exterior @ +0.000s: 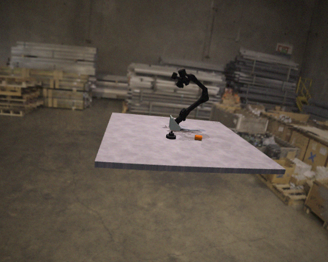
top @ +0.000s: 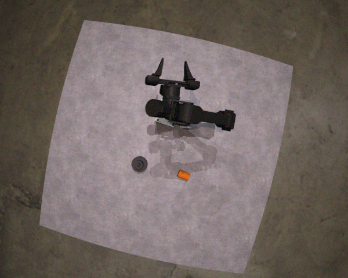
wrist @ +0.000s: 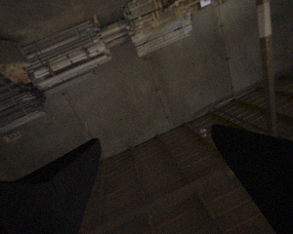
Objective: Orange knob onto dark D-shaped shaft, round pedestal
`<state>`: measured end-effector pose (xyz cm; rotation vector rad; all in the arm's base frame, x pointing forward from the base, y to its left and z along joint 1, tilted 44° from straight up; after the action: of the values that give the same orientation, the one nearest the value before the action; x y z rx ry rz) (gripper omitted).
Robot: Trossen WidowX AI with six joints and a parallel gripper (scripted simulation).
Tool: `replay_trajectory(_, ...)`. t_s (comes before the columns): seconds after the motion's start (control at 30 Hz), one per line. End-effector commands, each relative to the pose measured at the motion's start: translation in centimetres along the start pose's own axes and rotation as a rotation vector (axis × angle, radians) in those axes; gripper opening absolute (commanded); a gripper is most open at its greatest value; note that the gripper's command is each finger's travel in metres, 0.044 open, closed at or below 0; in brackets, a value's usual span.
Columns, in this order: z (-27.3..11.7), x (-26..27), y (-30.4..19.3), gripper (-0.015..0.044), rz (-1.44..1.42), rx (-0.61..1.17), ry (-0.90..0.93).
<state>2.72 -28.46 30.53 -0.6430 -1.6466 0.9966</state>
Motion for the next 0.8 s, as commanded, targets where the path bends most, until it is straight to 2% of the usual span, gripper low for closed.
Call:
replay_trajectory(0.0,-0.1,-0.1,0.1,0.0426,0.014,-0.005,-0.012)
replay_trajectory(0.13,-3.3,-2.0,1.3,0.044,0.28,-0.145,-0.222)
replay_trajectory(0.33,-9.3,-4.0,4.1,0.044,0.664,-0.537,-0.432)
replay_trajectory(0.57,-14.5,-4.4,6.8,0.044,0.881,-0.923,-0.411)
replay_trajectory(0.77,-19.0,-3.7,9.4,0.044,0.999,-1.245,-0.238)
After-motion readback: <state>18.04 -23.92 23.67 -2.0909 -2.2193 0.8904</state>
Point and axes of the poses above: the point midway between the two fingers, 35 mm back from their tips, its own z axis out along the fingers, its own x axis across the jaws, y = z × x, the point moved 10 cm from there along -z, back along the fingers, and after that the axes turned 3 degrees about -z, right-handed, at the moved point
